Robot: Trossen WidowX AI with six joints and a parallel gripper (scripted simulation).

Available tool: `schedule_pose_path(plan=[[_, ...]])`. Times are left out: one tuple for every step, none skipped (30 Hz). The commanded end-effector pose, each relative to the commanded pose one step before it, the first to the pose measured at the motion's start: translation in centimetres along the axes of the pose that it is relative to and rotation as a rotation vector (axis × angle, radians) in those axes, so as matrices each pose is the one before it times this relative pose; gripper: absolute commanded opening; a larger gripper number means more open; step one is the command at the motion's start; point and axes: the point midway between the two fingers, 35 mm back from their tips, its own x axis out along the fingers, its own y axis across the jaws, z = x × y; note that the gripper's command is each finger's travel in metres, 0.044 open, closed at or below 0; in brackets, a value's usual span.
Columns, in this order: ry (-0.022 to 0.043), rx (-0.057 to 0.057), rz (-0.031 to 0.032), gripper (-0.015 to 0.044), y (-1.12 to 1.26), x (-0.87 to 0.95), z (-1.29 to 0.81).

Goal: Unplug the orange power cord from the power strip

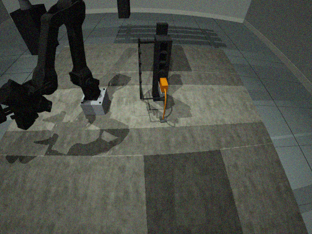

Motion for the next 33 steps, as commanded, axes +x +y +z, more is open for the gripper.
schedule_pose_path(plan=[[-0.00599,0.0111,-0.00416,0.0374,-0.077,-0.027,0.118],[-0.01832,0.0334,-0.01194,0.0348,-0.225,-0.084,0.357],[-0.03458,0.0454,-0.02363,0.0321,-0.640,-0.354,0.706],[-0.04548,0.0421,-0.03018,0.0295,-0.992,-0.643,0.992],[-0.04725,0.0401,-0.02731,0.0269,-0.954,-0.670,1.068],[-0.04862,0.0396,-0.02391,0.0243,-0.884,-0.674,1.131],[-0.04975,0.0392,-0.02042,0.0216,-0.809,-0.678,1.190],[-0.05062,0.0387,-0.01686,0.0190,-0.729,-0.682,1.244],[-0.05123,0.0382,-0.01325,0.0164,-0.644,-0.686,1.293],[-0.05157,0.0377,-0.00961,0.0160,-0.556,-0.689,1.336],[-0.05612,0.0402,-0.00627,0.0160,-0.487,-0.760,1.483],[-0.05707,0.0404,-0.00197,0.0160,-0.383,-0.780,1.551],[-0.05643,0.0398,0.00246,0.0160,-0.262,-0.782,1.579],[-0.04431,0.0314,0.00510,0.0160,-0.115,-0.618,1.278],[-0.03910,0.0279,0.00691,0.0160,-0.033,-0.554,1.155],[-0.03841,0.0276,0.00909,0.0160,0.033,-0.556,1.159],[-0.03763,0.0274,0.01124,0.0160,0.100,-0.559,1.161],[-0.03666,0.0272,0.01335,0.0160,0.167,-0.560,1.158],[-0.03546,0.0269,0.01535,0.0160,0.235,-0.560,1.148],[-0.03419,0.0266,0.01729,0.0160,0.303,-0.561,1.134],[-0.03094,0.0273,0.01828,0.0160,0.387,-0.567,1.103],[-0.02942,0.0270,0.01991,0.0160,0.453,-0.567,1.078],[-0.02765,0.0266,0.02131,0.0160,0.514,-0.564,1.043],[-0.02589,0.0262,0.02264,0.0160,0.575,-0.562,1.008],[-0.02396,0.0257,0.02374,0.0160,0.631,-0.558,0.965],[-0.02214,0.0255,0.02487,0.0160,0.688,-0.557,0.924],[-0.02018,0.0251,0.02576,0.0160,0.740,-0.554,0.877],[-0.01824,0.0248,0.02659,0.0160,0.791,-0.552,0.829],[-0.01625,0.0245,0.02729,0.0160,0.839,-0.549,0.778],[-0.01450,0.0241,0.02817,0.0160,0.881,-0.546,0.730],[-0.01479,0.0222,0.02876,0.0160,0.891,-0.578,0.702],[-0.01288,0.0221,0.02942,0.0160,0.938,-0.578,0.652],[-0.01099,0.0222,0.03016,0.0160,0.988,-0.582,0.601]])
